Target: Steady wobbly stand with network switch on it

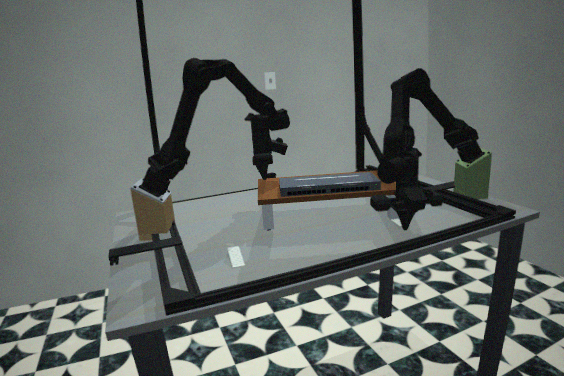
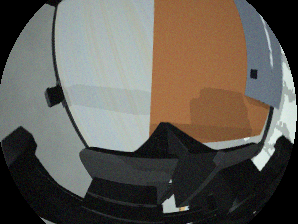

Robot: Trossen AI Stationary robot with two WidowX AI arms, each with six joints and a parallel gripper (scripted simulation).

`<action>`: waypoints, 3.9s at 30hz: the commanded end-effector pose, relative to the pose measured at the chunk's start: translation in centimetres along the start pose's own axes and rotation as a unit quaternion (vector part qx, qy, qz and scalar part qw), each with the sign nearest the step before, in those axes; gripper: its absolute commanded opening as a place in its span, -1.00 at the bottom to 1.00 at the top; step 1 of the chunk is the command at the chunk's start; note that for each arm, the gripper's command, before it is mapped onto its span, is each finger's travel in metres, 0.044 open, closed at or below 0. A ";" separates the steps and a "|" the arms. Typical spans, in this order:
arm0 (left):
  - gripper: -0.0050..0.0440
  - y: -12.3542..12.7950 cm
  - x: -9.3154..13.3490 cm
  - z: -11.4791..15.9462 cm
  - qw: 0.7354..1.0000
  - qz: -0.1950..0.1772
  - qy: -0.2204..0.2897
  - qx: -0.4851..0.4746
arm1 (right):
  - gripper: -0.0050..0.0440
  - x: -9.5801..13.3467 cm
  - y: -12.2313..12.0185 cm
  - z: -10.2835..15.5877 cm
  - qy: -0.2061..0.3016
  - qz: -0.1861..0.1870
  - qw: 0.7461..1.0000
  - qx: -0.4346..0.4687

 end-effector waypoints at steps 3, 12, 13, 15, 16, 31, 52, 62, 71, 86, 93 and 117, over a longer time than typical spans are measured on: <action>-0.80 0.0 0.1 0.5 1.000 0.001 -0.002 -0.002 | -0.80 -0.8 -0.2 0.3 0.009 0.009 1.000 0.002; -0.80 0.0 0.1 0.5 1.000 0.001 -0.002 -0.002 | -0.80 -0.8 -0.2 0.3 0.009 0.009 1.000 0.002; -0.80 0.0 0.1 0.5 1.000 0.001 -0.002 -0.002 | -0.80 -0.8 -0.2 0.3 0.009 0.009 1.000 0.002; -0.80 0.2 0.1 1.3 1.000 0.001 -0.002 -0.002 | -0.80 -0.8 -0.2 0.3 0.009 0.009 1.000 0.002; -0.80 0.2 0.1 1.3 1.000 0.001 -0.002 -0.002 | -0.80 -0.8 -0.2 0.3 0.009 0.009 1.000 0.002; -0.80 0.4 0.1 2.1 1.000 0.001 -0.002 -0.002 | -0.80 -0.8 -0.2 0.3 0.009 0.009 1.000 0.002; -0.80 0.5 0.1 2.3 1.000 0.001 -0.002 -0.002 | -0.80 -0.8 -0.2 0.3 0.009 0.009 1.000 0.002; -0.80 0.5 0.1 2.3 1.000 0.001 -0.002 -0.002 | -0.80 -0.8 -0.2 0.3 0.009 0.009 1.000 0.002; -0.80 0.5 0.1 2.4 1.000 0.001 -0.002 -0.002 | -0.80 -0.8 -0.2 0.3 0.009 0.009 1.000 0.002; -0.80 0.5 0.1 2.5 1.000 0.001 -0.002 -0.002 | -0.80 -0.8 -0.2 0.3 0.009 0.009 1.000 0.002; -0.80 0.5 0.1 2.5 1.000 0.001 -0.002 -0.002 | -0.80 -0.8 -0.2 0.3 0.009 0.009 1.000 0.002; -0.80 0.6 0.1 2.7 1.000 0.001 -0.002 -0.002 | -0.80 -0.8 -0.2 0.3 0.009 0.009 1.000 0.002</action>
Point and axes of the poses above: on each arm, the point midway between the two fingers, 35 mm back from their tips, its own x axis back along the fingers, its own y axis across the jaws, z = x × y, the point moved 4 cm from there along x, back along the fingers, and after that the axes turned 14 degrees about x, right-handed, at the moved point
